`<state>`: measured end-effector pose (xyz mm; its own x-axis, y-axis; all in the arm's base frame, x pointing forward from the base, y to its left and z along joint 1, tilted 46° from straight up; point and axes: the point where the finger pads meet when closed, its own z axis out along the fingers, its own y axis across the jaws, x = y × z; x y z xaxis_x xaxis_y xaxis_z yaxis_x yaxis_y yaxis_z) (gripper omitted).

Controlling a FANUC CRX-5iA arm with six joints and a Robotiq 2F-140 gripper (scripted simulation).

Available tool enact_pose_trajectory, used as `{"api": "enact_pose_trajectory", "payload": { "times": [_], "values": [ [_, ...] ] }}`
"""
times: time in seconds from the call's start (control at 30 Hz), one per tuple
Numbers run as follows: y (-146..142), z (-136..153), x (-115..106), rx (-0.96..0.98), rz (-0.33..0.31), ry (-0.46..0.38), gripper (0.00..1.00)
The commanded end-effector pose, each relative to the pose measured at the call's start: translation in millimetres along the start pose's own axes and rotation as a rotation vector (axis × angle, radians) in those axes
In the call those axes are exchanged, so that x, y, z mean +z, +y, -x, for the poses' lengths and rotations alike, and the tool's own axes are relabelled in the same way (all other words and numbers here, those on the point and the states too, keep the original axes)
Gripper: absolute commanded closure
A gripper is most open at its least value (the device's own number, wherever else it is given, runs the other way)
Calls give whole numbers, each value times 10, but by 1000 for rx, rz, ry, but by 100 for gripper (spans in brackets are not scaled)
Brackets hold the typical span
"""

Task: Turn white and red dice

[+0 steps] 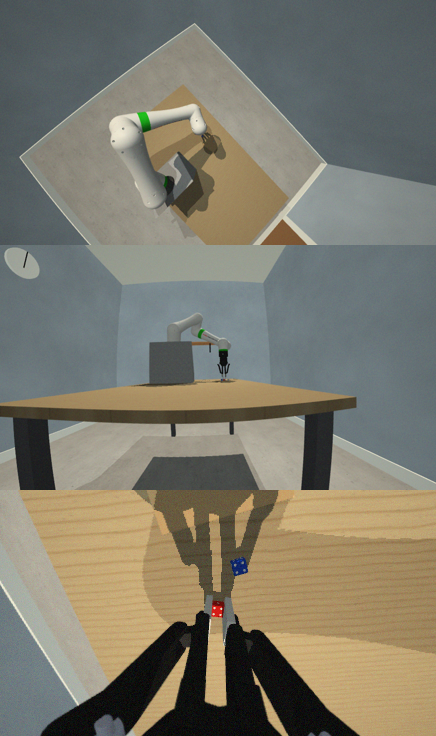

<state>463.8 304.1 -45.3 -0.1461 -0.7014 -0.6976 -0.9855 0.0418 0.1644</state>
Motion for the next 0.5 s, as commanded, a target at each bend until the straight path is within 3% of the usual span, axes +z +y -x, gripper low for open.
{"api": "enact_pose_trajectory", "payload": {
  "times": [0.0,0.47],
  "values": [
    [-2,-1,-1,0,0,0,93],
    [-2,-1,-35,0,0,0,93]
  ]
}}
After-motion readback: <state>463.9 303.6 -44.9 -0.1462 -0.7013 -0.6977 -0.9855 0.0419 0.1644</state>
